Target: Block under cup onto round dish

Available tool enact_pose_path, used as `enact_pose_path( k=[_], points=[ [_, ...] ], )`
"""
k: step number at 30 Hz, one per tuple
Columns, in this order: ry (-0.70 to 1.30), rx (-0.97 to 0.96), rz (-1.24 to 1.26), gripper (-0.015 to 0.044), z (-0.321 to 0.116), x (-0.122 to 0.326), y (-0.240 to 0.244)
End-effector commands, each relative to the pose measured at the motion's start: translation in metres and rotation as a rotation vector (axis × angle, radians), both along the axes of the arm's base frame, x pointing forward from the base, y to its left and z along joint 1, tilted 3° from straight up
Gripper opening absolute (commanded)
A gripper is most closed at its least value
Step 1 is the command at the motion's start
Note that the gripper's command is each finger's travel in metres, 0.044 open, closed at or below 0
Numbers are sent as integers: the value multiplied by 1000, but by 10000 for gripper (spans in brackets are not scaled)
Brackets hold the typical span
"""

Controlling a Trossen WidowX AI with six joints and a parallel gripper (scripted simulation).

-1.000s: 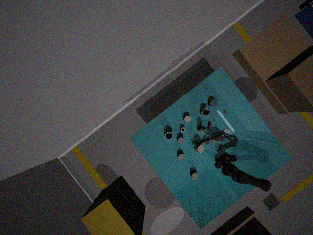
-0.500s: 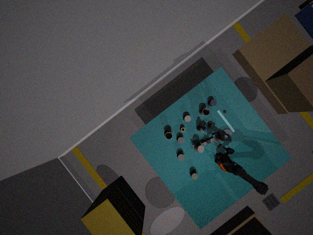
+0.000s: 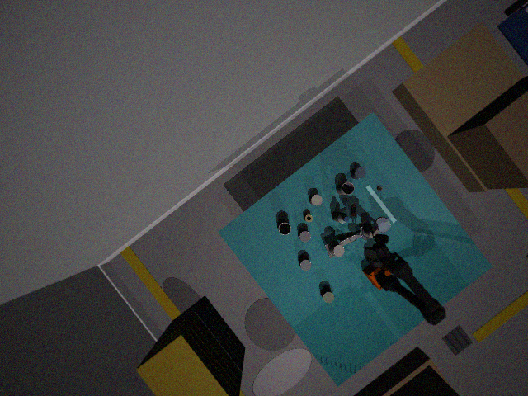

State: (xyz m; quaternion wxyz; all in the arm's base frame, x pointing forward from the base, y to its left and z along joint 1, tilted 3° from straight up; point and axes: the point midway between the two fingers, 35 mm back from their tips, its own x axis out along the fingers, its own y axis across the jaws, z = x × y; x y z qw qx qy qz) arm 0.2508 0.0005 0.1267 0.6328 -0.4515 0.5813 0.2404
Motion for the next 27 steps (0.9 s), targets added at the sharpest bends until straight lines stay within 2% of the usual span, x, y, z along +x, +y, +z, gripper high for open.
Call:
enact_pose_path(
  k=[1,14,27],
  points=[
    [73,10,100,440,-8,10,-13],
    [246,105,454,440,-41,28,-73],
    [251,111,472,440,-58,29,-77]
  ],
)
